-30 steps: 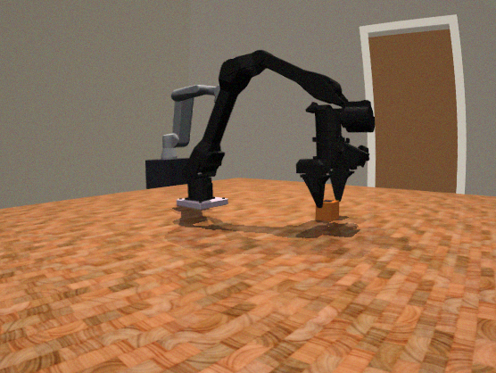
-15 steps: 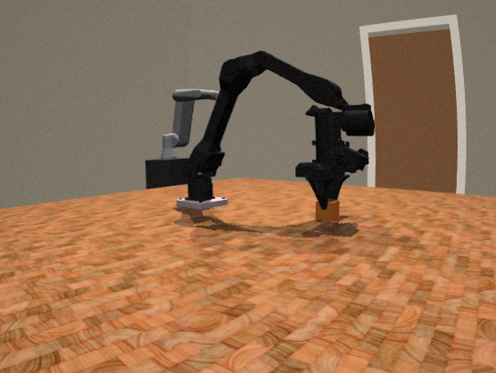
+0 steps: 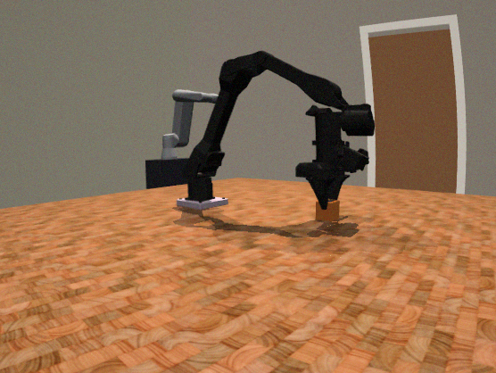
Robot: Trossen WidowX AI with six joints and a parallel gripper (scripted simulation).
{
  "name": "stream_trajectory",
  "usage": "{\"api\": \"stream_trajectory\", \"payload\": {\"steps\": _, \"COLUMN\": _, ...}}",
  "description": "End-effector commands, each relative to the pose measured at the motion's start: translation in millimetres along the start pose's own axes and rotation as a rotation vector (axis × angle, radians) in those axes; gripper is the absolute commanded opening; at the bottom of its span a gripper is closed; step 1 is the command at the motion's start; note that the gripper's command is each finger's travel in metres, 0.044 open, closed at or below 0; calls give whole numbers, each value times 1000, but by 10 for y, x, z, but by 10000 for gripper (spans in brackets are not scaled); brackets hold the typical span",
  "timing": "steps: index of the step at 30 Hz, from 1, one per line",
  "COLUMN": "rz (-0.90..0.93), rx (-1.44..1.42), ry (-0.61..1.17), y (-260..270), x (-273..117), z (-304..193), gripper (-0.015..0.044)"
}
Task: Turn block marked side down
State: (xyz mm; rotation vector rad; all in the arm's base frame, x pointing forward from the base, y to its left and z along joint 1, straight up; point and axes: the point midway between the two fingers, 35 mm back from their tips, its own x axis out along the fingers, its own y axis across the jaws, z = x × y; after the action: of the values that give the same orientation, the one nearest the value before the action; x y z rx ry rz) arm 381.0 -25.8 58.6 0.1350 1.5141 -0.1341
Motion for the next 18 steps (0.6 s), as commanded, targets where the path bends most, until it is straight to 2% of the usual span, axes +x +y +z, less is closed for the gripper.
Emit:
{"api": "stream_trajectory", "payload": {"steps": 1, "rz": 1, "rx": -2, "ry": 7, "y": 1, "x": -20, "z": -17, "gripper": 12}}
{"api": "stream_trajectory", "payload": {"steps": 6, "rz": 1, "rx": -2, "ry": 7, "y": 0, "x": -272, "z": -16, "gripper": 0}}
{"api": "stream_trajectory", "payload": {"steps": 12, "rz": 1, "rx": -2, "ry": -3, "y": 1, "x": -278, "z": -14, "gripper": 0}}
{"api": "stream_trajectory", "payload": {"steps": 18, "rz": -1, "rx": -4, "ry": -90, "y": 4, "x": -243, "z": 3, "gripper": 0}}
